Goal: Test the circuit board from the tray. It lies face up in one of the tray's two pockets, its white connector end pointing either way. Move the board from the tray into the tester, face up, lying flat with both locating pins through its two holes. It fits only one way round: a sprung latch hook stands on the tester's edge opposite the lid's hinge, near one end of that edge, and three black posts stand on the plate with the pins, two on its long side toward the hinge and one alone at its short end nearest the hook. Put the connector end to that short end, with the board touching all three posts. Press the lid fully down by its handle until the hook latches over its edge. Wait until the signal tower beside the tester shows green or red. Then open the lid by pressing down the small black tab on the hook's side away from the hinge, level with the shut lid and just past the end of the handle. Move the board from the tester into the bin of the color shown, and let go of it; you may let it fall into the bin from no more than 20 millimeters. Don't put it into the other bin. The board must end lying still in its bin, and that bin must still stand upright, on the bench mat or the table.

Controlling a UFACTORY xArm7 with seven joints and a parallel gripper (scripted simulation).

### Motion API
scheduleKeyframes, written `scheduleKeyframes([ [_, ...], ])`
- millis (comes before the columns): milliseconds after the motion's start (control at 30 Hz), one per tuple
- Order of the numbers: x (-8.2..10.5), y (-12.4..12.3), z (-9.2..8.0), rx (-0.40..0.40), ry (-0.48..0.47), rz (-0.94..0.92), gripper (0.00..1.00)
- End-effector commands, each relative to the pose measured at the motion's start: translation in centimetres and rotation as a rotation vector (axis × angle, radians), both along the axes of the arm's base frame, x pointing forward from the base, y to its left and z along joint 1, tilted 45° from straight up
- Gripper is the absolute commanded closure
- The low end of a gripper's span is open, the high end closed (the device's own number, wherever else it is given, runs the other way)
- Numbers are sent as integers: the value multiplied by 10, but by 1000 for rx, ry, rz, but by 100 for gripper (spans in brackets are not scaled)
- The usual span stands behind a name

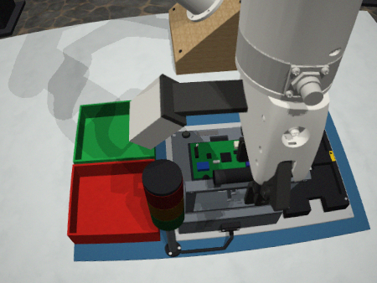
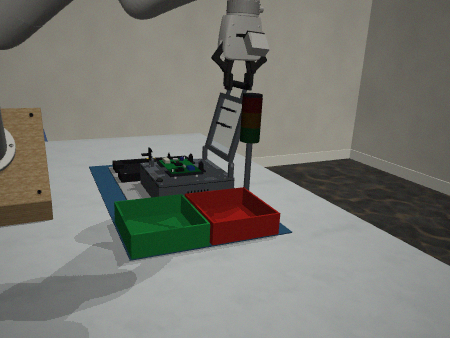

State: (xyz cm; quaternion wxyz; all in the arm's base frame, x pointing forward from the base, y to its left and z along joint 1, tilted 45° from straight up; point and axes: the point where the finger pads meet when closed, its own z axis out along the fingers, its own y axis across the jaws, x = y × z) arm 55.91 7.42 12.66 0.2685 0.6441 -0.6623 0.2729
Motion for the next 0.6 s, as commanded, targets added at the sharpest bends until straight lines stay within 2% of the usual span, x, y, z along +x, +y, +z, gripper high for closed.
scheduleKeyframes([
  [0,1,3,1,3,-4,4,49],
  [167,1,3,1,3,-4,4,49],
  [200,1,3,1,3,-4,4,100],
  [567,1,3,1,3,-4,4,100],
])
